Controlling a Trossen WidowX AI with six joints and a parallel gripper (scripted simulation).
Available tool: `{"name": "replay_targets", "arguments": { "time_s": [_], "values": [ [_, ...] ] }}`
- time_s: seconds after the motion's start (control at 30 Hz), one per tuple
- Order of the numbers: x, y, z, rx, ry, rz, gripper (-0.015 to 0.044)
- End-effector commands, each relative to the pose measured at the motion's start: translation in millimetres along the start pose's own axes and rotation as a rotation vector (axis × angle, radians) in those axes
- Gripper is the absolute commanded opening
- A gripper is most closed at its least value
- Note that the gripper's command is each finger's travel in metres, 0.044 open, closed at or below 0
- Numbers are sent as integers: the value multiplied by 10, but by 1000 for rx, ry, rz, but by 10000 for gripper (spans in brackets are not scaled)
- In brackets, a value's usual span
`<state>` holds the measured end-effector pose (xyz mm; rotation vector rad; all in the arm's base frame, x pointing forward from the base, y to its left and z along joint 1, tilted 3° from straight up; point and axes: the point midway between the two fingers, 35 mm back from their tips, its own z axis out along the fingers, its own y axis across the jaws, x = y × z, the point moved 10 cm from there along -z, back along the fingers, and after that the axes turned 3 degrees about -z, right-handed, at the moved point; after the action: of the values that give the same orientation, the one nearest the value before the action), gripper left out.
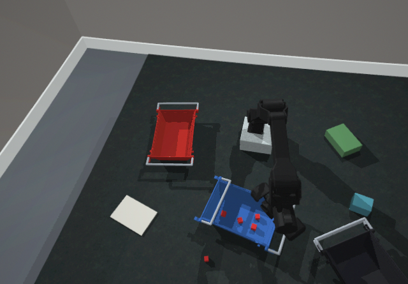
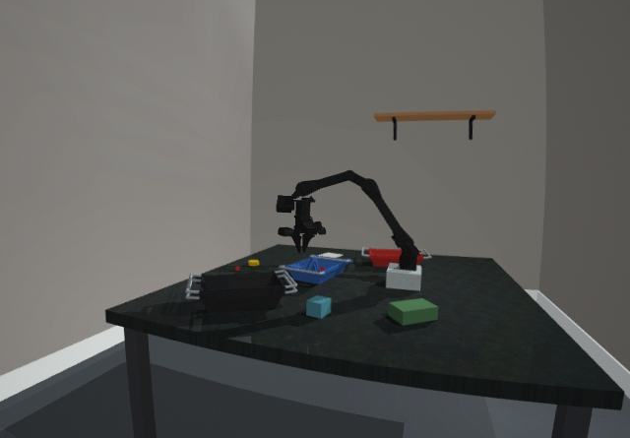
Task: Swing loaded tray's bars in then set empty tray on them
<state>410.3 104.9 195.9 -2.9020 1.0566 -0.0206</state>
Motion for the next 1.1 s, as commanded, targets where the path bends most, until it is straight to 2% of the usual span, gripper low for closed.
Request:
{"name": "replay_targets", "arguments": {
  "time_s": [0.0,0.43,0.87,1.07],
  "values": [
    [-320,-319,236,0,-22,-546,84],
    [-320,-320,259,0,-22,-546,84],
    [-331,-316,806,0,-22,-546,84],
    [-329,-307,823,0,-22,-546,84]
  ]
}}
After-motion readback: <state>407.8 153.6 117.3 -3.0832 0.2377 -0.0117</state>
